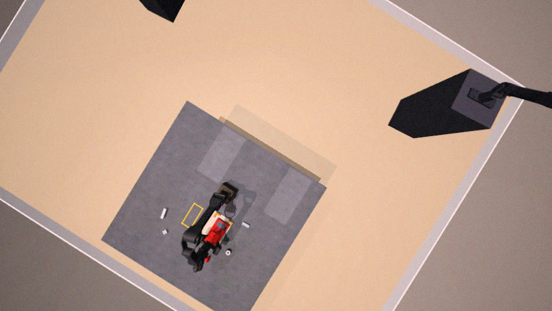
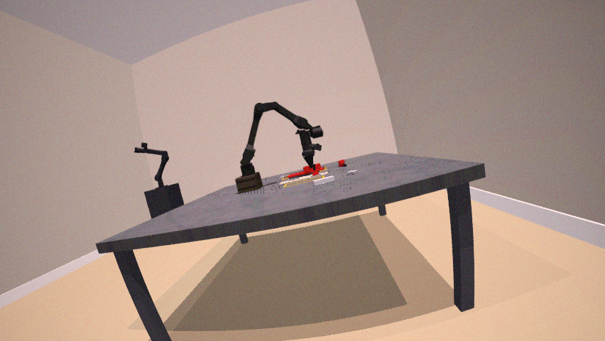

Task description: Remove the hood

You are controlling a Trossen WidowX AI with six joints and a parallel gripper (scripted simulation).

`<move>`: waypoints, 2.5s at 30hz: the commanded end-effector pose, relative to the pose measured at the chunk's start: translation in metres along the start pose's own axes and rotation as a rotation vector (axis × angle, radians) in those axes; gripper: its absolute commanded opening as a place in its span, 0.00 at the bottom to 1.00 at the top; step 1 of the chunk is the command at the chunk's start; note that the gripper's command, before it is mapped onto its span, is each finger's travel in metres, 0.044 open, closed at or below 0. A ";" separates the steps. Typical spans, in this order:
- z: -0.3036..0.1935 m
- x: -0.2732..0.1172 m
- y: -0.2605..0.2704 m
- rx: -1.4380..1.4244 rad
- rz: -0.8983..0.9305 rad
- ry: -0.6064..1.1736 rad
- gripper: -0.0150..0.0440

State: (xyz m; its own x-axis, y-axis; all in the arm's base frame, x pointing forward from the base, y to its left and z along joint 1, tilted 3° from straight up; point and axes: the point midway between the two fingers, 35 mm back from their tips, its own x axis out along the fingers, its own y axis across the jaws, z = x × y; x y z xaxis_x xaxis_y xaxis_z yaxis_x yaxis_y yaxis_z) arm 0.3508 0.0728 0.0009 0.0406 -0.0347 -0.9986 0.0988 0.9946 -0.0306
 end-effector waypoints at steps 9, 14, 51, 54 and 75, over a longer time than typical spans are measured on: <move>0.000 0.002 0.000 0.000 0.000 0.000 0.86; 0.000 0.002 0.000 0.000 0.000 0.000 0.80; 0.000 -0.017 0.000 0.000 0.001 0.000 0.25; 0.000 -0.019 0.000 0.000 0.001 0.000 0.25; 0.003 -0.064 -0.008 -0.005 0.002 -0.004 0.25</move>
State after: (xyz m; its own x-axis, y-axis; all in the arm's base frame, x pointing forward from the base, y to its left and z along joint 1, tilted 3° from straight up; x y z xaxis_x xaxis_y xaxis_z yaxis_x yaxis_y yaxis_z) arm 0.3518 0.0742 0.0698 0.0607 -0.0291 -0.9977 0.0955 0.9952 -0.0233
